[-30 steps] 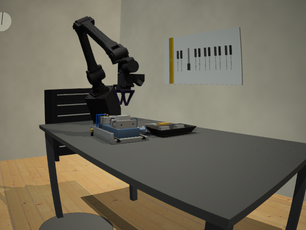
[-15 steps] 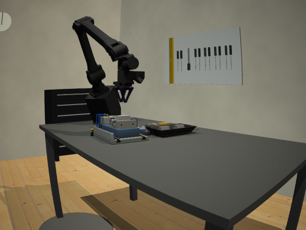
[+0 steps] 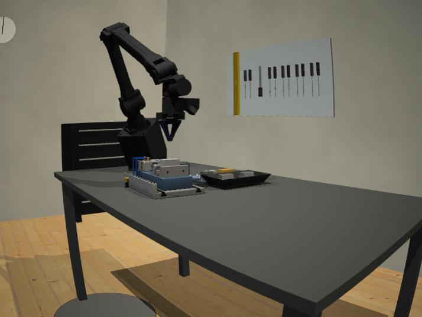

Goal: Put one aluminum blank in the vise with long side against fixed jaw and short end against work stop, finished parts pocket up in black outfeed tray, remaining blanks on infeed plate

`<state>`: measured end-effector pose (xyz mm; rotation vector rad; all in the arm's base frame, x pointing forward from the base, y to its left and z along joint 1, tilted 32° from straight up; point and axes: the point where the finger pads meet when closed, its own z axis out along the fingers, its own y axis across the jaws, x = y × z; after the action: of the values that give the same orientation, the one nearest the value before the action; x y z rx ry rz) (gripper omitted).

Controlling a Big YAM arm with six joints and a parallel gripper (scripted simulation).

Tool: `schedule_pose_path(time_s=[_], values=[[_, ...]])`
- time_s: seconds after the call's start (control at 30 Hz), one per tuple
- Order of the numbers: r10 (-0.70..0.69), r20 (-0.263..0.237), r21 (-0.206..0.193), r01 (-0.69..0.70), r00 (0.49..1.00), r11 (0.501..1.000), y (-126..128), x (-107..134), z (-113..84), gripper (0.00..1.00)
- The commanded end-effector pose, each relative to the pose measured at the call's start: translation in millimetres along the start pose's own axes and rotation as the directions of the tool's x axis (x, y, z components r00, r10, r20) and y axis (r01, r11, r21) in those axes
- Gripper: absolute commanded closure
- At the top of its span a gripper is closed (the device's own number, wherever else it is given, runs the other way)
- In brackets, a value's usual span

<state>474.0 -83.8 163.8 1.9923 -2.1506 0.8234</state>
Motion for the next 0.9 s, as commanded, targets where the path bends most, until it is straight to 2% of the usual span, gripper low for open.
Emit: schedule_pose_path(time_s=[0.0, 0.57, 0.77, 0.87], values=[[0.019, -0.003, 0.021, -0.019, 1.000, 1.000, -20, 4, -8.2, 1.00], [0.019, -0.003, 0.021, -0.019, 1.000, 1.000, -19, 4, -8.0, 1.00], [0.032, -0.003, 0.028, -0.032, 0.999, 0.999, 15, 6, -8.6, 1.00], [0.036, -0.004, 0.028, -0.035, 0.999, 0.999, 20, 7, -8.2, 1.00]])
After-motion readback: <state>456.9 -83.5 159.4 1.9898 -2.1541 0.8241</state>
